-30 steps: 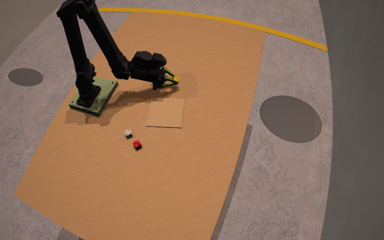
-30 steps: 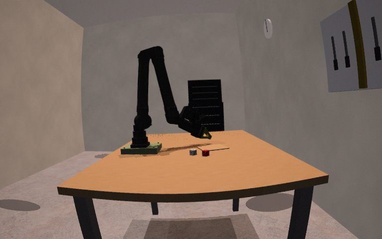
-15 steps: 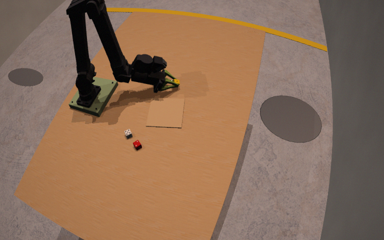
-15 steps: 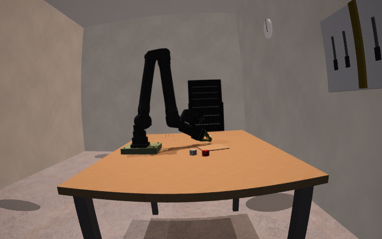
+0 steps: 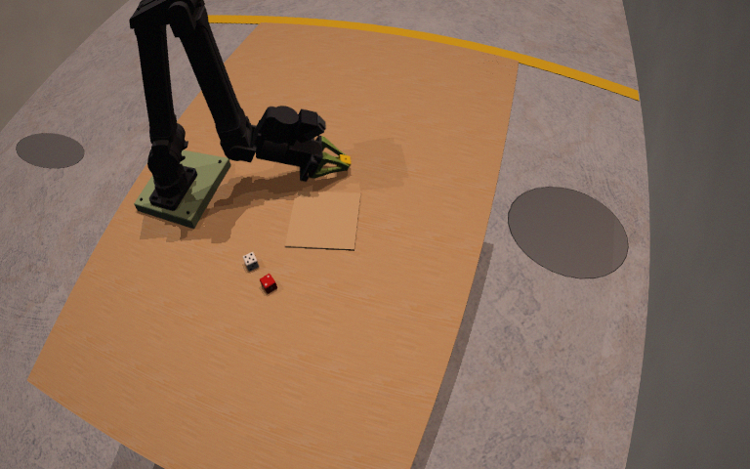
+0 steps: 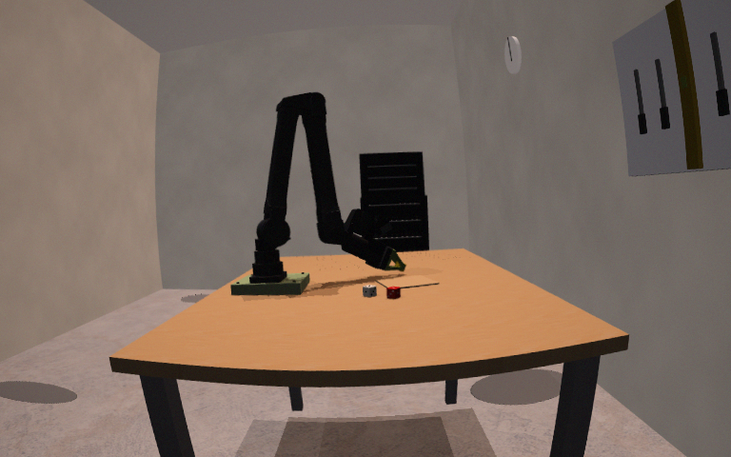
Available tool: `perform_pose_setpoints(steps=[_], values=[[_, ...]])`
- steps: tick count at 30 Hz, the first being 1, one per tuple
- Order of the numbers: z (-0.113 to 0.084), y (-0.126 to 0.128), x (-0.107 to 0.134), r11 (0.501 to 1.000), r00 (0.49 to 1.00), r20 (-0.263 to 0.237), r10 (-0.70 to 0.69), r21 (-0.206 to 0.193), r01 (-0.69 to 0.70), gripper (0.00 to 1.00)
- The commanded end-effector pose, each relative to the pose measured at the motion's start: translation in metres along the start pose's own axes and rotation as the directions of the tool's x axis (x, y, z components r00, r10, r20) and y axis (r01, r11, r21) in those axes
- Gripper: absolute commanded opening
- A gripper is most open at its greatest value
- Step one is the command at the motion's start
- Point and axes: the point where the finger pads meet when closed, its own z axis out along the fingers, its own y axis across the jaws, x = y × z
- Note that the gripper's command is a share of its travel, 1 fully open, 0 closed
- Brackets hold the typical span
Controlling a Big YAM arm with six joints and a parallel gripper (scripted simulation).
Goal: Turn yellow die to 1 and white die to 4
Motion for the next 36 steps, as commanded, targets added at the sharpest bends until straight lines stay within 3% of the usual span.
perform_pose_setpoints(steps=[1, 36], values=[[0.004, 0.0068, -0.015, 1.0, 0.999, 0.043, 0.006, -0.013, -0.005, 0.2], [0.0109, 0.0068, -0.0091, 1.0, 0.999, 0.047, 0.006, -0.013, -0.005, 0.2]])
